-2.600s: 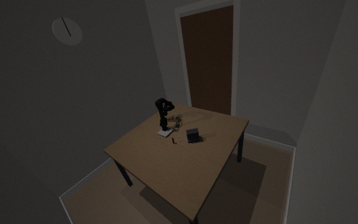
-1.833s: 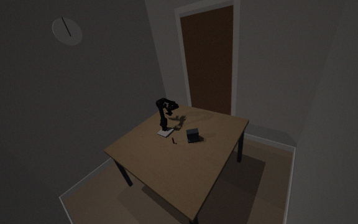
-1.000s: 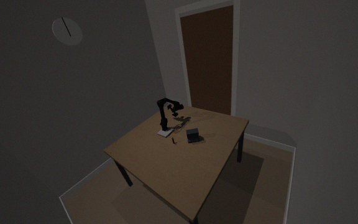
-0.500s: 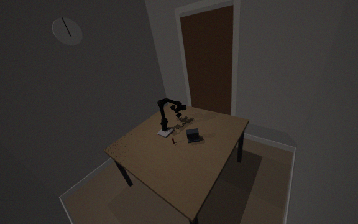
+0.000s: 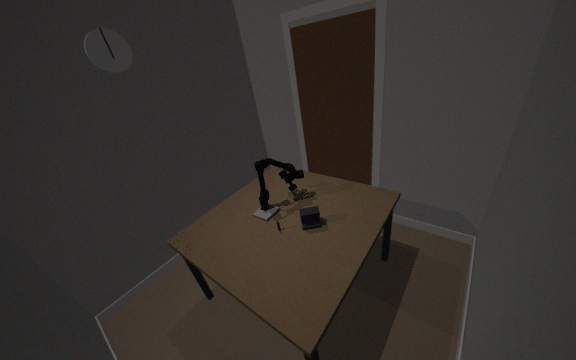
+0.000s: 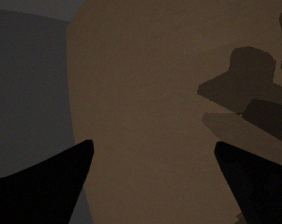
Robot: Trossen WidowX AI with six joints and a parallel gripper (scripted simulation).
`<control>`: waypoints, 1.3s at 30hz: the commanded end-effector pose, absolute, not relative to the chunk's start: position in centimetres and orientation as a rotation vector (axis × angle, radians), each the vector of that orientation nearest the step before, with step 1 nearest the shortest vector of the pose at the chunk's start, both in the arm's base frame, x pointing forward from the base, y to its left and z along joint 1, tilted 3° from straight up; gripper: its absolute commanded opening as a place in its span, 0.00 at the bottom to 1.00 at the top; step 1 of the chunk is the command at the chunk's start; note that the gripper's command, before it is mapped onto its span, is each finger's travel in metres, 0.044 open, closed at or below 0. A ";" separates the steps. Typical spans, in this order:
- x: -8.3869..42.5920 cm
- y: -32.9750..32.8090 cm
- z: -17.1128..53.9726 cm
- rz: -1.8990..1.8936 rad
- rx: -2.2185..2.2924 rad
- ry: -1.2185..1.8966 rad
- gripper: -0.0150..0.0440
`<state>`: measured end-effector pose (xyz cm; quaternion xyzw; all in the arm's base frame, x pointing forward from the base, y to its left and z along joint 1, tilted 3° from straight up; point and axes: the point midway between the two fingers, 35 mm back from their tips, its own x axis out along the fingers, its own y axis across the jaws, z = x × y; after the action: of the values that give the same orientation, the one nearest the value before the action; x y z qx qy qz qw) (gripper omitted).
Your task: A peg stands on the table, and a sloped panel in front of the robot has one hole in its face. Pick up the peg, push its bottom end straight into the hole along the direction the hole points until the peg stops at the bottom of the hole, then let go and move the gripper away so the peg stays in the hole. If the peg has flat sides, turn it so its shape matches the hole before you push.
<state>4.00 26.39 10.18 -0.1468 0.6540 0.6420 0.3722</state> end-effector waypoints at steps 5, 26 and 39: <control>7.0 25.8 10.0 1.556 -0.358 1.645 1.00; 15.0 22.1 9.6 1.282 -0.297 1.585 1.00; 19.2 18.6 9.6 1.110 -0.260 1.561 1.00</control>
<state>18.38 19.26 9.49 -0.1102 0.6658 0.4828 0.5581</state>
